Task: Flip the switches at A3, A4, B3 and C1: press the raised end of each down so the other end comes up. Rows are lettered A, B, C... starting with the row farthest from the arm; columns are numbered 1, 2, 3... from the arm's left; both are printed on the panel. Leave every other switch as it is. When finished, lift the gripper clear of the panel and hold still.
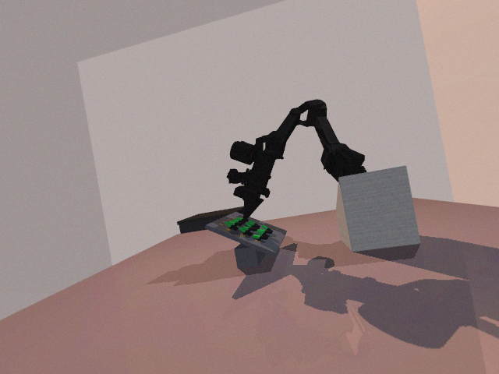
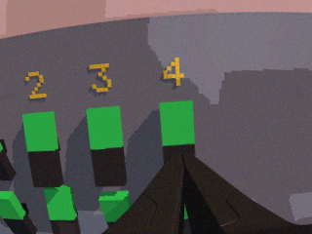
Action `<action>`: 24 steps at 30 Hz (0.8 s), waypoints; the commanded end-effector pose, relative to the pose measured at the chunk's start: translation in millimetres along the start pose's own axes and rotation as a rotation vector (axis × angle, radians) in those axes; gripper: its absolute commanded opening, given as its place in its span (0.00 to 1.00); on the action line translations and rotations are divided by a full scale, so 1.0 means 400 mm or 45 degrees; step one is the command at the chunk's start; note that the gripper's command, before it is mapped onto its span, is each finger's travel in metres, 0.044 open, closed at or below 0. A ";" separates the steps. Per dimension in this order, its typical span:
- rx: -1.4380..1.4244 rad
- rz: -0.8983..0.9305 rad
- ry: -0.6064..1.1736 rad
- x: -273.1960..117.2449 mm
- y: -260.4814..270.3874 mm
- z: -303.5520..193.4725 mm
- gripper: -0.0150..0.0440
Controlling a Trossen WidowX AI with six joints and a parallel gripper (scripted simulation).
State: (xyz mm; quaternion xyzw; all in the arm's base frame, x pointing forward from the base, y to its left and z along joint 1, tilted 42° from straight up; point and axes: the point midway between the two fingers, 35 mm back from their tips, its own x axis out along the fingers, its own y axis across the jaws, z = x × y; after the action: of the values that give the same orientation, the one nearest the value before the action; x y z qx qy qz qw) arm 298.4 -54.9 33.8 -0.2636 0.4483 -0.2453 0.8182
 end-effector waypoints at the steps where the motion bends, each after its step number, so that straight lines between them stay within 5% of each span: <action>1: -0.010 0.004 0.004 0.003 0.002 -0.004 0.25; 19: -0.010 0.004 0.004 0.009 0.002 -0.004 0.25; 24: -0.003 0.014 0.030 -0.085 0.010 0.005 0.25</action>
State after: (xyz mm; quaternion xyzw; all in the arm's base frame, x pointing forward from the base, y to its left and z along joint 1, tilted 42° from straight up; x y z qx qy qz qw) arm 289.0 -45.0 36.9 -0.2645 0.4638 -0.2422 0.8101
